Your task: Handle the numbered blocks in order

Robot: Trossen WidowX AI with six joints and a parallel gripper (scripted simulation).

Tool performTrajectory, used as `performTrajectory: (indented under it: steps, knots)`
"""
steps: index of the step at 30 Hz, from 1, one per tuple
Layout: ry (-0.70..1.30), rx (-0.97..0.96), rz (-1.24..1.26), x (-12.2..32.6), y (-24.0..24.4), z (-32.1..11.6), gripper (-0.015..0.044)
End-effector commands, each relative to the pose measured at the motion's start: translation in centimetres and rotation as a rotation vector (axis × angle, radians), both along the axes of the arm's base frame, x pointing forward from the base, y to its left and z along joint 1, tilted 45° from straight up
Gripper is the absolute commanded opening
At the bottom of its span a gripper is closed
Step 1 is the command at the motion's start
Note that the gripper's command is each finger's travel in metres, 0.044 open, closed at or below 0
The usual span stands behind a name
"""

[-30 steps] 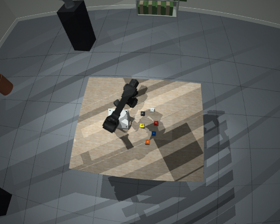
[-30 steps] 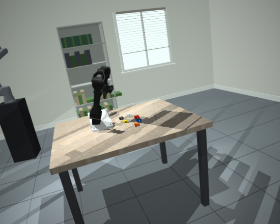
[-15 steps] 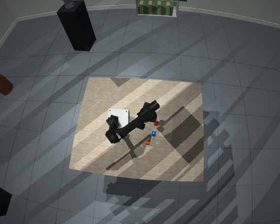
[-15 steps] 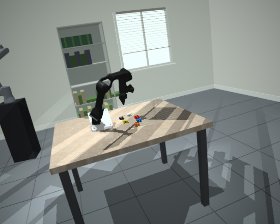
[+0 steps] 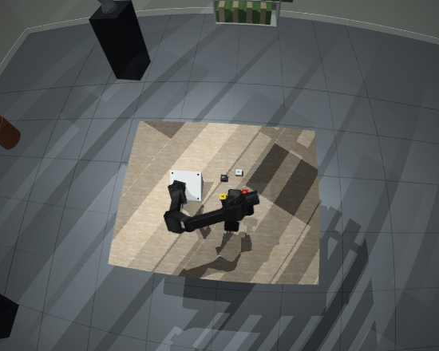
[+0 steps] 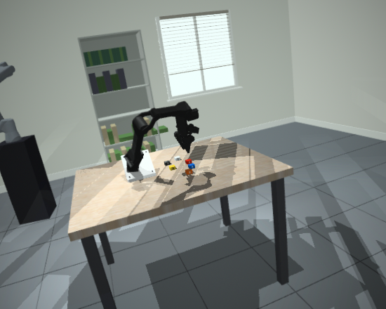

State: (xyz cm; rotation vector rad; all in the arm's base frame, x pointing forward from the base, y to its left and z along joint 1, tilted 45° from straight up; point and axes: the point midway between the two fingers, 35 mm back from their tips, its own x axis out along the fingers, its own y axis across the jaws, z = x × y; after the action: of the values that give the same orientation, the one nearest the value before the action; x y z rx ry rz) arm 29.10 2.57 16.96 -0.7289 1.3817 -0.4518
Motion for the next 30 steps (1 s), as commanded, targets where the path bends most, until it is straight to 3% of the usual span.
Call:
performTrajectory:
  steps: [1, 16, 24, 30]
  knots:
    - [0.002, -0.009, 0.010, 0.1, -0.1, 0.2, 0.0400]
    - [0.002, -0.007, 0.011, 0.0, 0.1, -0.1, 0.0400]
    - [0.009, 0.002, 0.011, -6.6, 7.8, -8.8, 0.0400]
    - [0.007, -0.003, 0.010, -7.4, 8.2, -9.5, 0.0400]
